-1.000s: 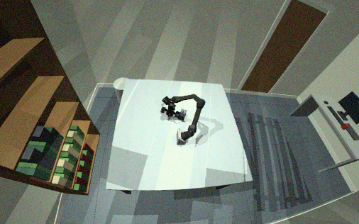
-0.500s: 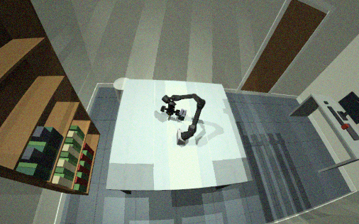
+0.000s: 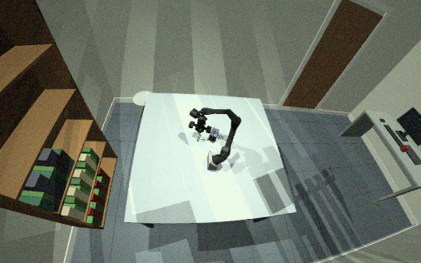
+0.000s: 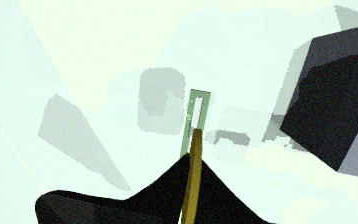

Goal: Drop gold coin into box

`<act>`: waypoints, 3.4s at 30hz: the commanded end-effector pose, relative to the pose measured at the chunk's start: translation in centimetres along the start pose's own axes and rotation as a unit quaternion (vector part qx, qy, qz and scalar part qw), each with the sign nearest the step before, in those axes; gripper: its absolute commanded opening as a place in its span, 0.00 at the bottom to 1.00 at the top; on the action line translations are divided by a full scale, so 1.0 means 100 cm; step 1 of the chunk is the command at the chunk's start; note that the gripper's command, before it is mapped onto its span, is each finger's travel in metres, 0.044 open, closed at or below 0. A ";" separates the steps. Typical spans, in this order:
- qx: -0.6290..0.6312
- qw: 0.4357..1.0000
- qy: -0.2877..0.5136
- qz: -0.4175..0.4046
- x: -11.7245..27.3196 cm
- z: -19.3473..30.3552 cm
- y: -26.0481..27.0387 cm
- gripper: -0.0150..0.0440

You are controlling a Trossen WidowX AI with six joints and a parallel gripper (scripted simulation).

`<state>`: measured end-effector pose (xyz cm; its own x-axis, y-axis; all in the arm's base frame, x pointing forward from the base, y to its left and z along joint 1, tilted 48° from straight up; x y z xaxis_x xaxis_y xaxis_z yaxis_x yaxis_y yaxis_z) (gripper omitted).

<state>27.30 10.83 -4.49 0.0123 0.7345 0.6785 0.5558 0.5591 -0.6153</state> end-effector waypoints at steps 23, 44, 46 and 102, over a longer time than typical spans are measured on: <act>-0.041 0.999 0.002 -0.002 0.036 -0.005 -0.014 0.25; -0.041 0.999 0.002 -0.003 0.038 -0.044 -0.052 0.25; -0.041 0.999 0.002 -0.003 0.038 -0.048 -0.056 0.25; -0.040 0.999 0.002 0.001 0.035 -0.084 -0.108 0.25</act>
<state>28.24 4.28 7.69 0.0188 0.7321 0.6809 0.6218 0.5248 -0.5814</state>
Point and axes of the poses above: the point midway between the two fingers, 35 mm back from their tips, its own x axis back along the fingers, its own y axis across the jaws, z = x × y, the point moved 3 cm from there along x, back along the fingers, and after that the axes turned 15 degrees about -x, right-handed, at the moved point
